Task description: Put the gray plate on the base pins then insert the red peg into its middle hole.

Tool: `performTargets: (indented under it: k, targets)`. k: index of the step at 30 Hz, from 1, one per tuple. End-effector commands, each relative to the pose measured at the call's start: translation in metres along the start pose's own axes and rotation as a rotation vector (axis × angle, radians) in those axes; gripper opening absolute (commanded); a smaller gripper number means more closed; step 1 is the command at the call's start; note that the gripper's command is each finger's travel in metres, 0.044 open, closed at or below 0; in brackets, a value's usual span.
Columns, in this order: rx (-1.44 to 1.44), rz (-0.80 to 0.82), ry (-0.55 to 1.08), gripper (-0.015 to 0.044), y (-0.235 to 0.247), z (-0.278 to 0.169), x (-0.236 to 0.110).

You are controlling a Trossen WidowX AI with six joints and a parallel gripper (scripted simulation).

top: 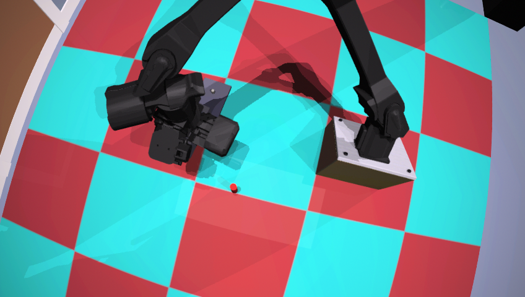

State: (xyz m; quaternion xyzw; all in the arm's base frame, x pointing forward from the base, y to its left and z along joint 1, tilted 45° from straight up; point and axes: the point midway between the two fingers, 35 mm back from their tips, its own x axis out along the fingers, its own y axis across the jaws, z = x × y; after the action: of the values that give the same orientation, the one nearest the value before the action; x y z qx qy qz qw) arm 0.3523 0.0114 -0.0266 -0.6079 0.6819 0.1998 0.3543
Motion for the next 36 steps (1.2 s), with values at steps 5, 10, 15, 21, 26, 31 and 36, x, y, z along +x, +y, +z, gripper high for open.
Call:
performTargets:
  k: [5,10,15,21,26,31,36]
  targets:
    - [-0.024,-0.007,0.002,0.0,-0.01,-0.022,0.011]
    - [-0.032,-0.007,0.004,0.0,-0.015,-0.036,0.019]
    - [-0.035,-0.006,0.008,0.0,-0.018,-0.05,0.026]
    - [-0.046,-0.006,0.015,0.0,-0.021,-0.066,0.034]
    - [-0.064,-0.007,0.021,0.0,-0.024,-0.079,0.041]
    - [-0.089,-0.008,0.029,0.0,-0.026,-0.093,0.049]
    - [-0.097,-0.008,0.032,0.0,-0.026,-0.097,0.051]
